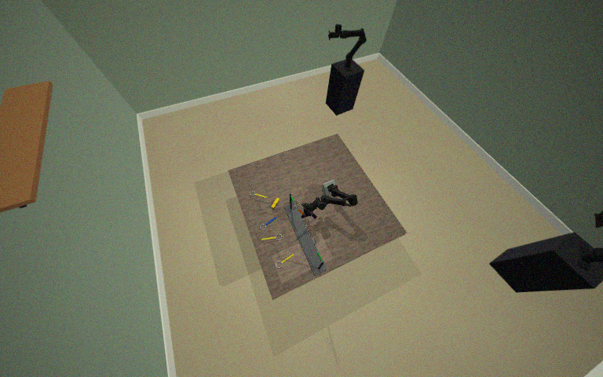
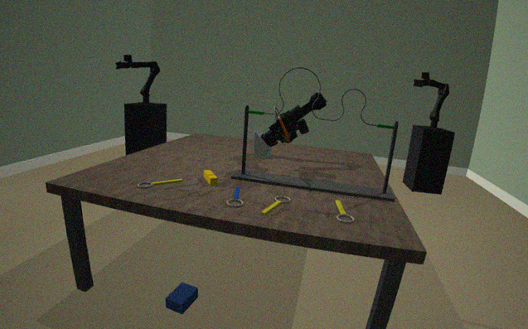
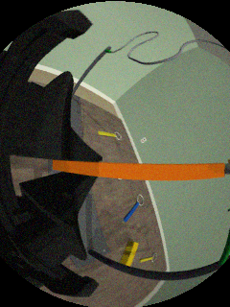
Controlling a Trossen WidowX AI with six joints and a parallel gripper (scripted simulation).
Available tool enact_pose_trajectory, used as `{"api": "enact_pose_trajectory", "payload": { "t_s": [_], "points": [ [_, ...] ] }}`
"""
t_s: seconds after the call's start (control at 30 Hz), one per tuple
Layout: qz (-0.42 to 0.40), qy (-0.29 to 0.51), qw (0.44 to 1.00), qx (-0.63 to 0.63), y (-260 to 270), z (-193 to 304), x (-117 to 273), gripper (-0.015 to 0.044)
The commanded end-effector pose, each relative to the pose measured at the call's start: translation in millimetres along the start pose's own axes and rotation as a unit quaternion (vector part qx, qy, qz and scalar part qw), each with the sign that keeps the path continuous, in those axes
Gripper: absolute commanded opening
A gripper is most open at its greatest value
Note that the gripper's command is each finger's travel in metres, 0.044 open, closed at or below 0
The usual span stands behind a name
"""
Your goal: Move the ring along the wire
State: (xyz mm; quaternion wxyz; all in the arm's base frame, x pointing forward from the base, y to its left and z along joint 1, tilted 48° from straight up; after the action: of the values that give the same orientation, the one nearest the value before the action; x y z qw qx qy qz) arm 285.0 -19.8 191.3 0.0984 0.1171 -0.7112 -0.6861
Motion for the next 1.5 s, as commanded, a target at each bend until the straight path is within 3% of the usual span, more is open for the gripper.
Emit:
{"api": "enact_pose_trajectory", "payload": {
  "t_s": [0.0,0.63,1.47],
  "points": [
    [0.022,0.002,0.999,0.038,-11.8,-3.8,2.1,-0.015],
    [0.08,0.004,0.983,0.165,-45.5,-25.6,13.0,-0.015],
    [0.092,0.004,0.978,0.19,-67.8,-42.8,21.6,-0.015]
  ]
}}
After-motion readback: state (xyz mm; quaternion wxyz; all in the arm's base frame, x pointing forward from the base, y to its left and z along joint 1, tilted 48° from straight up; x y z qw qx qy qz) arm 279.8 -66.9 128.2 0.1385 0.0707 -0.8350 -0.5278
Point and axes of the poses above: the point midway between the two fingers, 35 mm back from their tips, its own x axis back along the fingers, its own y axis across the jaws, z = x × y, the point moved 9 cm from there along x, back along the fingers, and after that the axes turned 14 degrees about -x, right-handed, at the moved point
